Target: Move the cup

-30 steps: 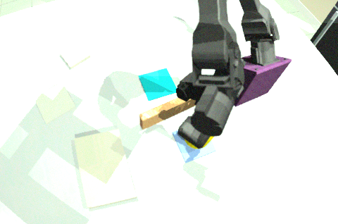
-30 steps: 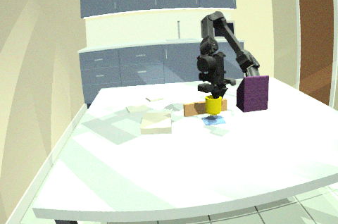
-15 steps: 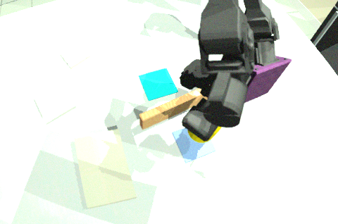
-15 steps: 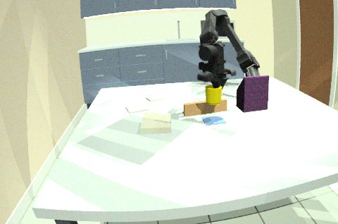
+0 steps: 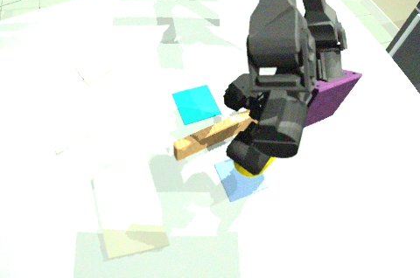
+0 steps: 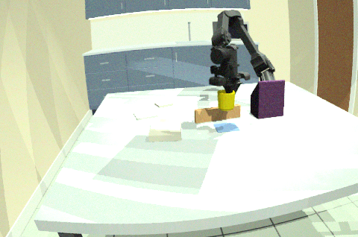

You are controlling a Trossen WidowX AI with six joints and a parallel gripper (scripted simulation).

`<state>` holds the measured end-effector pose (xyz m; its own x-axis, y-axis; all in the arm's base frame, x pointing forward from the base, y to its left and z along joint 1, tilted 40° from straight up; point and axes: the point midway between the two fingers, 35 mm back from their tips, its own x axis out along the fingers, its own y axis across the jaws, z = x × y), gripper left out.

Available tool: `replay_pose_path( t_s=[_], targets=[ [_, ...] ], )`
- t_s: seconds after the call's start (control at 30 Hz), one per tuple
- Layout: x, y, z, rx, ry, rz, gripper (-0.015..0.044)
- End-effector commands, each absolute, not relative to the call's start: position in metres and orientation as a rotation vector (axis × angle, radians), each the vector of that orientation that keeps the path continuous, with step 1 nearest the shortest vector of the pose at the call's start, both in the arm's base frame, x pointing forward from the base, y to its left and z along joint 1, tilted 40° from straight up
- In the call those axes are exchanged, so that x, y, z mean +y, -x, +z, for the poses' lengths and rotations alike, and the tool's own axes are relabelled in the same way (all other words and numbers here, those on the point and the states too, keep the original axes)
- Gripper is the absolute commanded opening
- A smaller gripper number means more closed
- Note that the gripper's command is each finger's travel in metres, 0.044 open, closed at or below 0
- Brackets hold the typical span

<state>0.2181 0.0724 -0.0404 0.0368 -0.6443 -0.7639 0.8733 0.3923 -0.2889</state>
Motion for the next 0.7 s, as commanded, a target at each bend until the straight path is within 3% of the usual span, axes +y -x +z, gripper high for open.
replay_pose_path(
  t_s=[0.0, 0.67],
  targets=[
    [0.072, -0.218, -0.041, 0.980, -0.288, -1.189, 0.0000],
    [0.045, -0.222, -0.017, 0.979, -0.295, -1.190, 0.0000]
  ],
)
